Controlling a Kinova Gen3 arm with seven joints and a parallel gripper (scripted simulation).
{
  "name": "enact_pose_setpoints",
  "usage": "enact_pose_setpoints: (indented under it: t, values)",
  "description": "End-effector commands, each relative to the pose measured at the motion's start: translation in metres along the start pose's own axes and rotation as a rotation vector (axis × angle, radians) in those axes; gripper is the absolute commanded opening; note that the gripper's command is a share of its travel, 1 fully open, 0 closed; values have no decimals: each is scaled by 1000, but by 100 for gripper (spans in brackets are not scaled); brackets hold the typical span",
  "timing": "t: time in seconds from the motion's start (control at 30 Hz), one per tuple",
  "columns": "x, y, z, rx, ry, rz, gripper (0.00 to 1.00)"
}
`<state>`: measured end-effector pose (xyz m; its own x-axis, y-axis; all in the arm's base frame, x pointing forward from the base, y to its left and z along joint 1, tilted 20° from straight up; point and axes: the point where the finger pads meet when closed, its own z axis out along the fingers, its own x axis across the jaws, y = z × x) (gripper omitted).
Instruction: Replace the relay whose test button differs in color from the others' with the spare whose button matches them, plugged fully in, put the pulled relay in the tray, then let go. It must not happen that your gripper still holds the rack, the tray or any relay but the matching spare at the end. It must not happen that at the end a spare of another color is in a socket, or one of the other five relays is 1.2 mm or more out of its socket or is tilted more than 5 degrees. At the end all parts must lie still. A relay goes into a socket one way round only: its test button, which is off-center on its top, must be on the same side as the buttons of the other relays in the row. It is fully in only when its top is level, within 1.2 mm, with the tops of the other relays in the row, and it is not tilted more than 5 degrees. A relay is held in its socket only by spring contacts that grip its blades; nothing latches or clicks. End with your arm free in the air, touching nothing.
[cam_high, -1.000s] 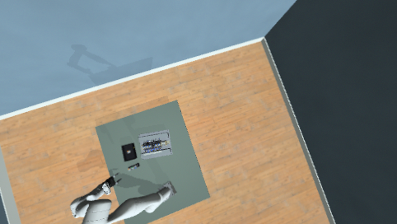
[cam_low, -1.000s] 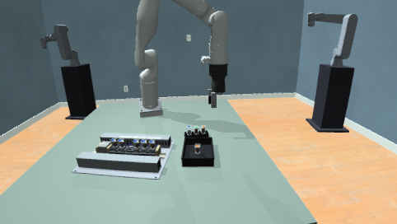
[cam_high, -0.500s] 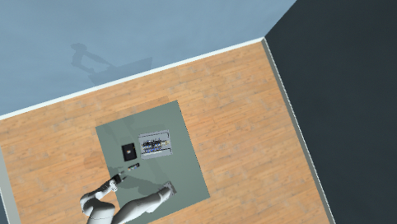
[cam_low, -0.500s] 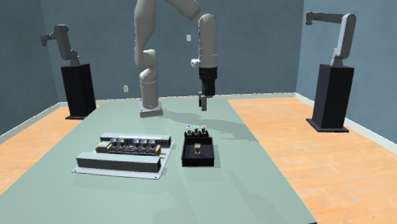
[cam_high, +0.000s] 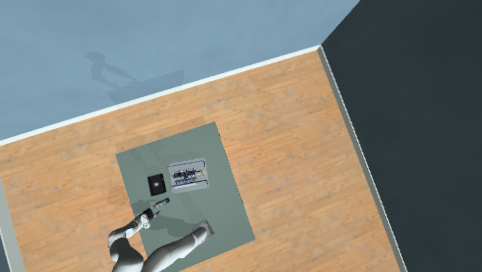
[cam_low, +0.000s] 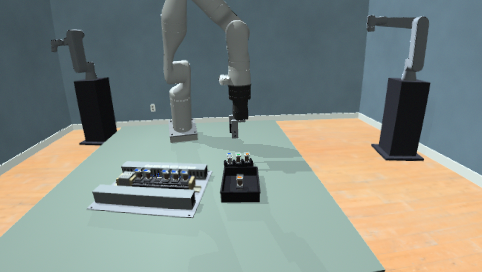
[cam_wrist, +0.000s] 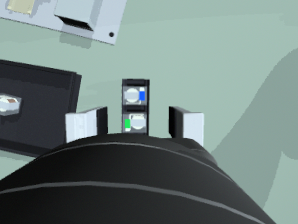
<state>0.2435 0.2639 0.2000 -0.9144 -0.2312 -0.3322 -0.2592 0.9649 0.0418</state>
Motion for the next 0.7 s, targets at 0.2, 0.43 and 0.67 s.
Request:
enact_pose_setpoints:
  t: [0.2,0.43,0.67]
  values:
    - [-3,-21,1,4,-7,9,100]
    - [-5,-30,1,5,-11,14,100]
    - [-8,-38,0,6,-14,19,100]
